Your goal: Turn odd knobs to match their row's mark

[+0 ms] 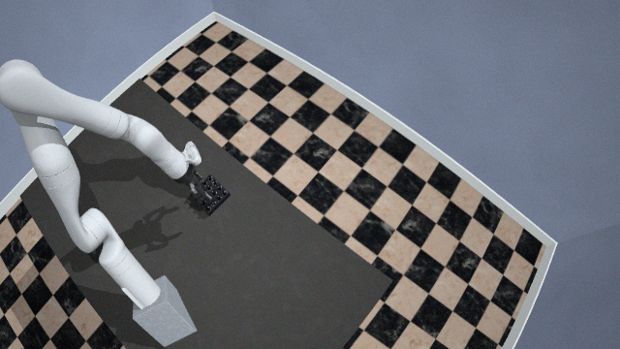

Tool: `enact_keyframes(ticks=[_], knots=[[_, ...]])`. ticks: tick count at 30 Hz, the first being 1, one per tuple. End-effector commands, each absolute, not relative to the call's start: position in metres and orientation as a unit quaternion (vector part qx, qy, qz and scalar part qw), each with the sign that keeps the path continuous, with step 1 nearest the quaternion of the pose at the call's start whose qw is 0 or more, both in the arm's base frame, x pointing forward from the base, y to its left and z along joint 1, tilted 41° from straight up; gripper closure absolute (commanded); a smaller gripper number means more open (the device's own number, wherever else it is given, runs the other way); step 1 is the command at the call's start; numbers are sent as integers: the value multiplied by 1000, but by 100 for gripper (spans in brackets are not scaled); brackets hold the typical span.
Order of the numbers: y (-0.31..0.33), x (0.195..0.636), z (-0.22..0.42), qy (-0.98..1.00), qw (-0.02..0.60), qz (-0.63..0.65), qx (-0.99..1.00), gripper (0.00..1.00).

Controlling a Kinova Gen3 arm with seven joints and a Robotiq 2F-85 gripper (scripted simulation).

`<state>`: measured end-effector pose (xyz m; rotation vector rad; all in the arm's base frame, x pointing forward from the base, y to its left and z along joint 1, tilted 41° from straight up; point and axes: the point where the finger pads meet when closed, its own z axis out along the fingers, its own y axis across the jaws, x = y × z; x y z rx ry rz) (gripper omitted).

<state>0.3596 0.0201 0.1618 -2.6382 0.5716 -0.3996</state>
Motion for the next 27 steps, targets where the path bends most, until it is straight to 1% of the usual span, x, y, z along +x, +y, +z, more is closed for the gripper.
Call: enact_keyframes(ticks=[1, 5, 12, 27], knots=[[21, 353, 153, 184, 246, -131, -943, 0], [32, 352, 153, 150, 270, -129, -942, 0], [39, 351, 153, 130, 284, -128, -941, 0], [42, 350, 153, 121, 290, -128, -941, 0]])
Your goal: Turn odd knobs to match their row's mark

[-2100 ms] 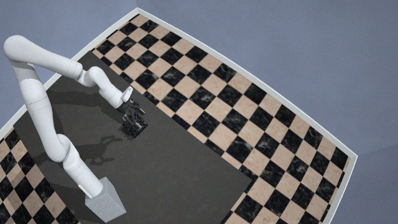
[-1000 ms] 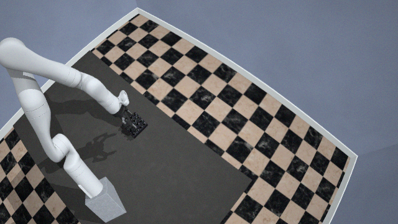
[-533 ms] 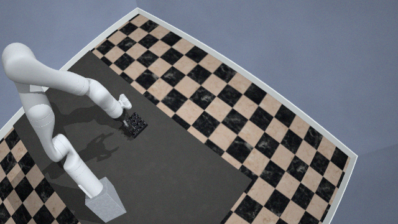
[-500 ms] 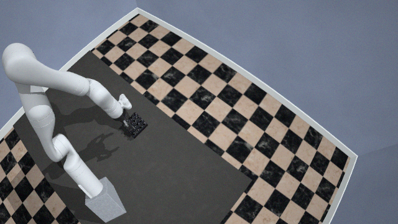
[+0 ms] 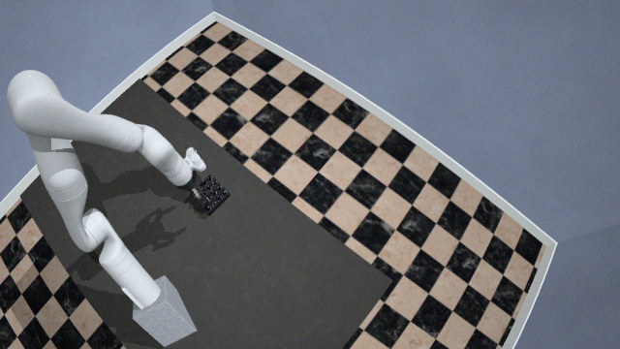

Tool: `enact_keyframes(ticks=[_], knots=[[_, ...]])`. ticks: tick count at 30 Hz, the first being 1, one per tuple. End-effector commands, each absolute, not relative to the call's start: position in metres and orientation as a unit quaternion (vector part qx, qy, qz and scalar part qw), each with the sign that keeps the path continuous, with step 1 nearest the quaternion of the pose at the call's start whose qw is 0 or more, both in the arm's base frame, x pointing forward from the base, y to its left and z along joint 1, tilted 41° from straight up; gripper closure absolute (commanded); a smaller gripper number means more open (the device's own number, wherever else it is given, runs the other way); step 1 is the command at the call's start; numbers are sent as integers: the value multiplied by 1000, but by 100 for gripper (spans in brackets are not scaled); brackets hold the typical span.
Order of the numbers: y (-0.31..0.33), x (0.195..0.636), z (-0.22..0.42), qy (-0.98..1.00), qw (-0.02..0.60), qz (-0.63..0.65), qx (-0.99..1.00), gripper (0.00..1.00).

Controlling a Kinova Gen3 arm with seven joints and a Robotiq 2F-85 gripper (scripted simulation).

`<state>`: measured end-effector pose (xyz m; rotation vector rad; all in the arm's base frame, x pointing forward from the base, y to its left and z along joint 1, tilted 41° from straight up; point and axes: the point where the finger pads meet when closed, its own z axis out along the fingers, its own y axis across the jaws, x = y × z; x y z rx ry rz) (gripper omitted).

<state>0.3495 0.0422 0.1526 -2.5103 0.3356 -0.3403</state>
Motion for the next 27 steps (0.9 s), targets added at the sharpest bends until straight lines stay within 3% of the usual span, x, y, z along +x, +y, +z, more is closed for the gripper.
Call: enact_keyframes(ticks=[1, 27], knots=[[42, 350, 153, 121, 290, -128, -941, 0], [51, 347, 151, 91, 309, -124, -939, 0]])
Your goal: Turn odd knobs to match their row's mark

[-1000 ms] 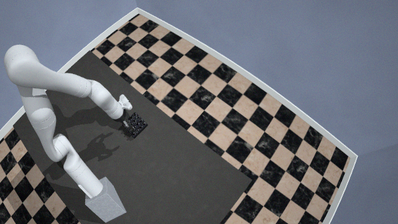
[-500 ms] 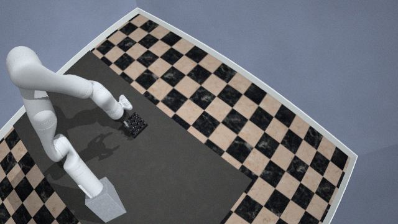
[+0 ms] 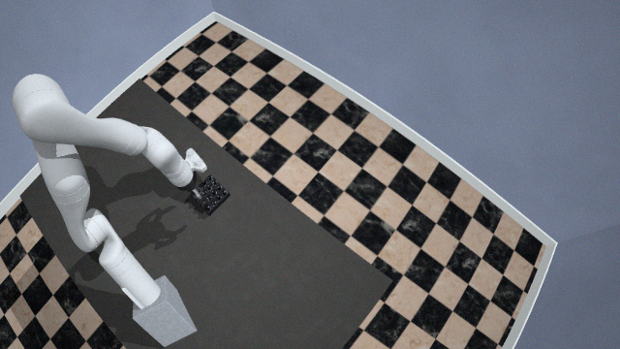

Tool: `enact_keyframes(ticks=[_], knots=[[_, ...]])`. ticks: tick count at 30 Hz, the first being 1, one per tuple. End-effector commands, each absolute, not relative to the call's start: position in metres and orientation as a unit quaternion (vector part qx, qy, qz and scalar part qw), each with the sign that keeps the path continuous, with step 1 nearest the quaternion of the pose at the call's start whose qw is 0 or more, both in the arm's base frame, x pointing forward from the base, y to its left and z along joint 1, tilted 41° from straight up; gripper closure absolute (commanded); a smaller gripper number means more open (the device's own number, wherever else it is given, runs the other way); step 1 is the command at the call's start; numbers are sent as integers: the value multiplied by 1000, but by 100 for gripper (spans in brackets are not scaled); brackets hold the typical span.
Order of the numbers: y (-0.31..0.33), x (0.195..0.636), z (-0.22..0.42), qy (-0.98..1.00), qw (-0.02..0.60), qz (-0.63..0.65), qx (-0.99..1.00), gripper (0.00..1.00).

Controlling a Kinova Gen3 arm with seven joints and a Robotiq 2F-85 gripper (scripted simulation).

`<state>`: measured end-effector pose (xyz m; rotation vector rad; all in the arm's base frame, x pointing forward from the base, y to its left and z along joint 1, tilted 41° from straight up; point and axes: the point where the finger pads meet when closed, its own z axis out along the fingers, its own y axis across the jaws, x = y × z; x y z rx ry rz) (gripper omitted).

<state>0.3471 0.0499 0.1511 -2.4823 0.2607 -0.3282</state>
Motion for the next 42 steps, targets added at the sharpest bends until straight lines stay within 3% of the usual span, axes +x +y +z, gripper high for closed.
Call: enact_keyframes(ticks=[1, 42], knots=[[51, 347, 151, 91, 309, -124, -939, 0], [60, 344, 149, 61, 327, -119, -935, 0]])
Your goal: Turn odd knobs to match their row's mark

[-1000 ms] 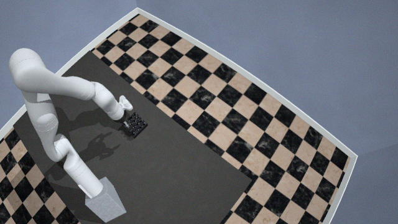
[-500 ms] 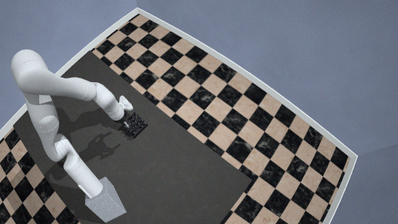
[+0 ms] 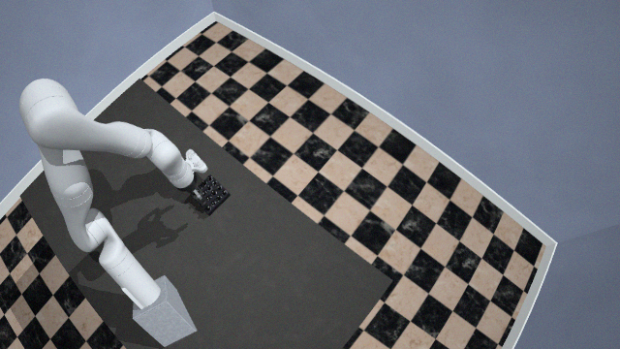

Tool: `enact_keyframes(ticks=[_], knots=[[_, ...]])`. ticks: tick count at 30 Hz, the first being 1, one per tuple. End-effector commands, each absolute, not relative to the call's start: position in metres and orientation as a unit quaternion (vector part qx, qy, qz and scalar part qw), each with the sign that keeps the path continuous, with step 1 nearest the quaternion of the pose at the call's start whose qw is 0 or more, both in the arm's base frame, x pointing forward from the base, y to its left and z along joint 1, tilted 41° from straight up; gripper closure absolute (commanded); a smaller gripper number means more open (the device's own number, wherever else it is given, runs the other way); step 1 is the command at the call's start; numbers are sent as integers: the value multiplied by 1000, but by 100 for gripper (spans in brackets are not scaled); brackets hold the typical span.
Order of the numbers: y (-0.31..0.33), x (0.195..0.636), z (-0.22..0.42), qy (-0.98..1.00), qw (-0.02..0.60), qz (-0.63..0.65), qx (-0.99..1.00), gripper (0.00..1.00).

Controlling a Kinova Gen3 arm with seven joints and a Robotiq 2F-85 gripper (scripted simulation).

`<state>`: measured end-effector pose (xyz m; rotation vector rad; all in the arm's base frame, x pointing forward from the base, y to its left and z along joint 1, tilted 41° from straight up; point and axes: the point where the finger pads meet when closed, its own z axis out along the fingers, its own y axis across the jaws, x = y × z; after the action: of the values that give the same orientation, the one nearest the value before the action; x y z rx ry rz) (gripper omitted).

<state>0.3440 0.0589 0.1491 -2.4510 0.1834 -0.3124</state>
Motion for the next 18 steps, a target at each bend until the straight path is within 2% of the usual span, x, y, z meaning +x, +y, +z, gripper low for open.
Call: enact_keyframes(ticks=[1, 18], knots=[[60, 344, 149, 61, 327, -119, -935, 0], [63, 343, 149, 53, 332, -118, -934, 0]])
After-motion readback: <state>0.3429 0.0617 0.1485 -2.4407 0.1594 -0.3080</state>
